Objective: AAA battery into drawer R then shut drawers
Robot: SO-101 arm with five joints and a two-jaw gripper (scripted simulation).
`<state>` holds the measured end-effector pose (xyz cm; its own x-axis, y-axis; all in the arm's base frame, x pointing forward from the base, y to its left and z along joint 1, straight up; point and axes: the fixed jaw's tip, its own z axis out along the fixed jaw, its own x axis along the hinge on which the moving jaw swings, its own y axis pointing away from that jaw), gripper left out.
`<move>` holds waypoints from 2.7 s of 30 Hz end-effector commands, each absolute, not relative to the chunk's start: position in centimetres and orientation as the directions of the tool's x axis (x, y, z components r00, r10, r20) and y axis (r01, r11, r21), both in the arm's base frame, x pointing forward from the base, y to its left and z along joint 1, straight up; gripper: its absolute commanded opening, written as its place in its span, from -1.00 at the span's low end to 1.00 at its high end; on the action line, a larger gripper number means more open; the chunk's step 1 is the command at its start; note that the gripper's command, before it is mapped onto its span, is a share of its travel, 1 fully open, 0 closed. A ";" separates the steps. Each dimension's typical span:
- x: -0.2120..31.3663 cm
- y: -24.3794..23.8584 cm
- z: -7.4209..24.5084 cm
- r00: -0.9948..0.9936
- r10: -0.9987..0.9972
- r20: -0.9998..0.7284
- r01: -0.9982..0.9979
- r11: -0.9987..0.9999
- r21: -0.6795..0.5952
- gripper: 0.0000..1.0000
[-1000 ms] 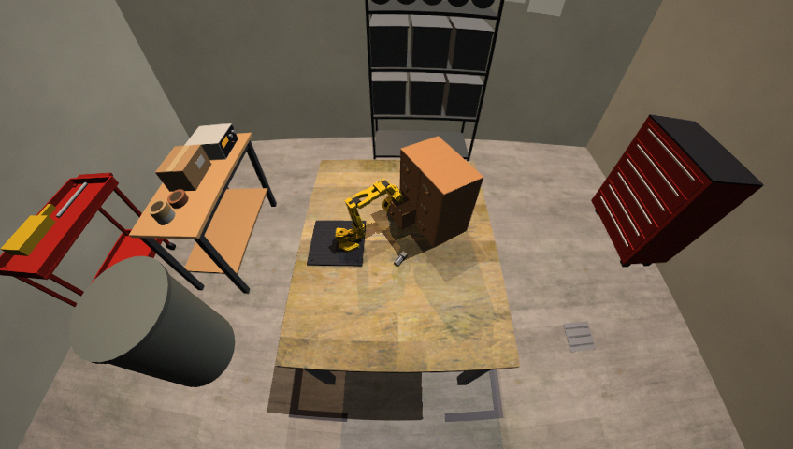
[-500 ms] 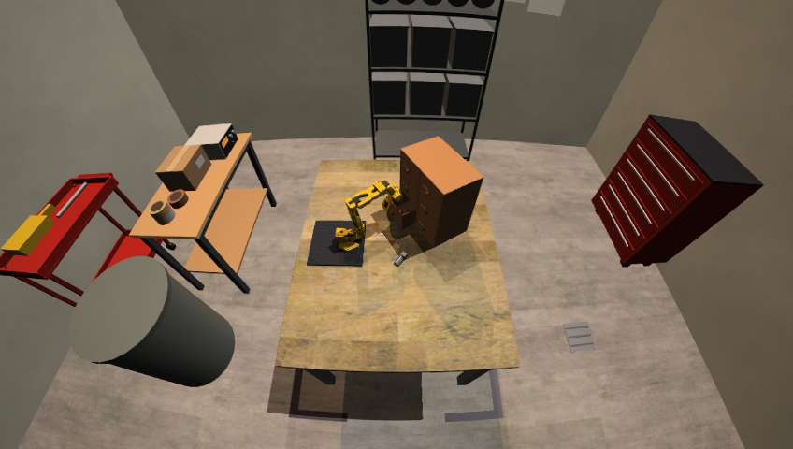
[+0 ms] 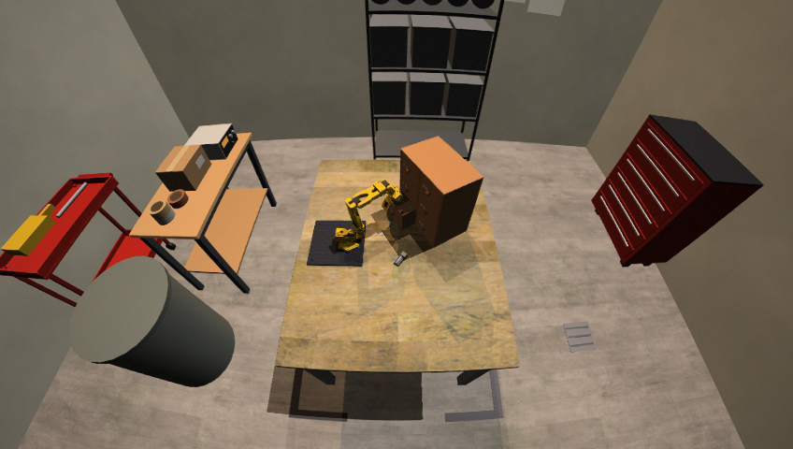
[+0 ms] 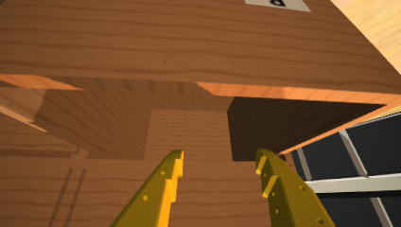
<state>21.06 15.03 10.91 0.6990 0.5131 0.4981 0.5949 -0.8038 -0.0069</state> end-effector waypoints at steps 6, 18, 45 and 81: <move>21.0 15.0 12.1 0.701 0.509 0.500 0.592 -0.806 -0.010 -0.54; 20.9 14.9 12.9 0.705 0.504 0.499 0.587 -0.809 -0.014 -0.54; 18.1 12.9 13.8 0.707 0.501 0.499 0.586 -0.810 -0.016 -0.54; 12.3 8.6 12.2 0.709 0.500 0.498 0.587 -0.809 -0.023 -0.54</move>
